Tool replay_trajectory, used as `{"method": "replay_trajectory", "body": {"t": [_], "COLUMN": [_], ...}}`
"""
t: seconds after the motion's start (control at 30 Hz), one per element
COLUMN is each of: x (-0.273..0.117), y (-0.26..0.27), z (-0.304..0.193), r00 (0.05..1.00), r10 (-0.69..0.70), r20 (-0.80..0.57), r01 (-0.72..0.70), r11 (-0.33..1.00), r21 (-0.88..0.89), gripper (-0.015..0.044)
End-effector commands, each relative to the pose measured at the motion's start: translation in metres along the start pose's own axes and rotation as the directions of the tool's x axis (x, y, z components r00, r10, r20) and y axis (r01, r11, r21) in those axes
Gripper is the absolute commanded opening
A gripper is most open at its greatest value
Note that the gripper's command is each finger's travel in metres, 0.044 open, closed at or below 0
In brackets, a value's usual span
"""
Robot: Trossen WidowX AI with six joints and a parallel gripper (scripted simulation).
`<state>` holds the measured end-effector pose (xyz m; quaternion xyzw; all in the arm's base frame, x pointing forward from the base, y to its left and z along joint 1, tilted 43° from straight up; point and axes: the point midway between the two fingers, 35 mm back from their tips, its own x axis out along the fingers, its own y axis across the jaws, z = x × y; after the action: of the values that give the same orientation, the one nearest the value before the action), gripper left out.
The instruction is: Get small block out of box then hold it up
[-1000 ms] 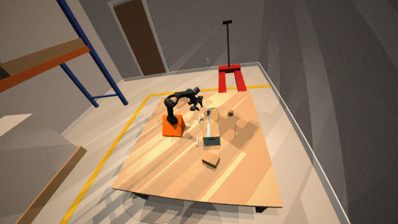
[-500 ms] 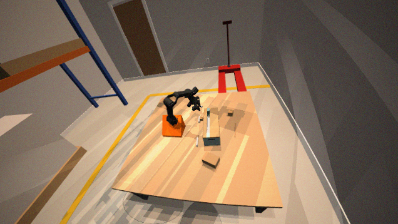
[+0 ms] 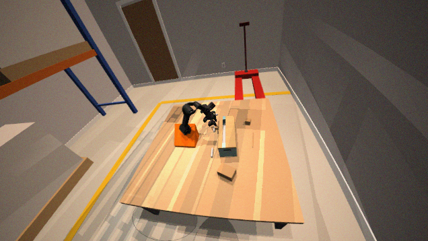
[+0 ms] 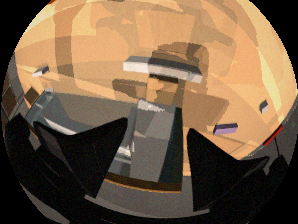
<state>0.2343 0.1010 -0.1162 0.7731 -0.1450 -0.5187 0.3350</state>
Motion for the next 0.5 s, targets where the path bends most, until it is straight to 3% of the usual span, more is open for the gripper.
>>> {"method": "replay_trajectory", "body": {"t": [0.0, 0.47], "x": [0.006, 0.028], "y": [0.000, 0.000], "z": [0.002, 0.009], "r00": [1.000, 1.000], "r10": [0.002, 0.001], "r20": [-0.012, -0.011], "r01": [-0.002, -0.001], "r11": [1.000, 1.000], "r21": [-0.002, -0.003], "gripper": [0.0285, 0.0285]}}
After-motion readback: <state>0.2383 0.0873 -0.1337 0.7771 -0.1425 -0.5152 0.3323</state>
